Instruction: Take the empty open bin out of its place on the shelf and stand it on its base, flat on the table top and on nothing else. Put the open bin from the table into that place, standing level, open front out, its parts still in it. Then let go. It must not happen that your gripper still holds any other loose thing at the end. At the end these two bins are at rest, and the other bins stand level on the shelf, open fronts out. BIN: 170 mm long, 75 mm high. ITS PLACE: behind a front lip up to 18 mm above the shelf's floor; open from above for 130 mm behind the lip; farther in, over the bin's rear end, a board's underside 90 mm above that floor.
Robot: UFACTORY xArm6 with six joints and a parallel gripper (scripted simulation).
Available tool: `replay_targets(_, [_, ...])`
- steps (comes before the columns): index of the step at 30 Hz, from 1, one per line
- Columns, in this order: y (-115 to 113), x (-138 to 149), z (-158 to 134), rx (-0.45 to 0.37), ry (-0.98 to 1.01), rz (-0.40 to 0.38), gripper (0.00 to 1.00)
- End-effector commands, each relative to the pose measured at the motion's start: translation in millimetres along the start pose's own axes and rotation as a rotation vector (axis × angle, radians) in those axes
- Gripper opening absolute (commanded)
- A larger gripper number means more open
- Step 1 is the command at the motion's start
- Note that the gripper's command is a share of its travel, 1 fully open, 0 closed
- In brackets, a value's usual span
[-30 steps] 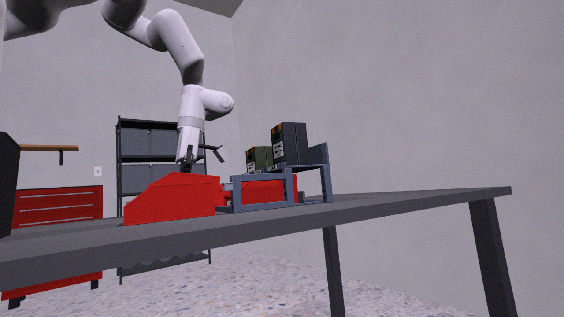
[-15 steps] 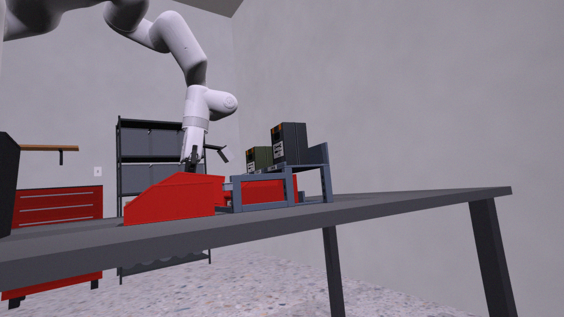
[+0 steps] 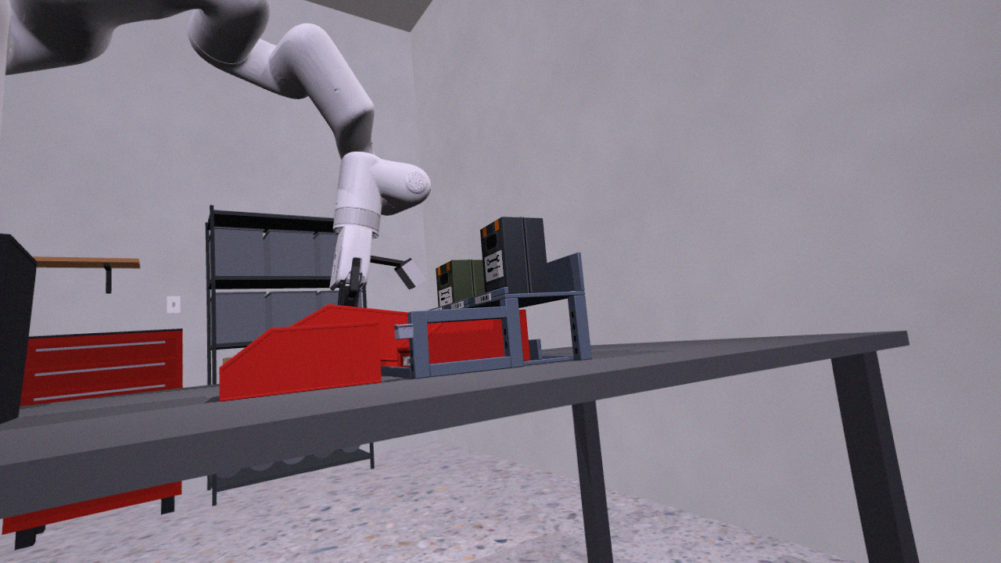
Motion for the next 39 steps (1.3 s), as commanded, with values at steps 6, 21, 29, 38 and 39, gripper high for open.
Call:
replay_targets(6, [-3, -2, 13, 0.002, 0.0, 0.001, 0.0])
replay_targets(21, [-6, -4, 28, 0.002, 0.0, 0.001, 0.0])
replay_targets(29, [-7, -5, 35, 0.002, 0.0, 0.001, 0.0])
replay_targets(38, [-8, -6, 42, 0.002, 0.0, 0.001, 0.0])
replay_targets(39, [-8, -6, 43, 0.002, 0.0, 0.001, 0.0])
Point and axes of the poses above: the point where the finger pads meet when closed, its own y axis out along the fingers, its own x axis across the jaws, z = x × y, the point moved 2 cm from there along -y, back along the fingers, and after that the axes turned 7 degrees about y, right-handed, at the moved point
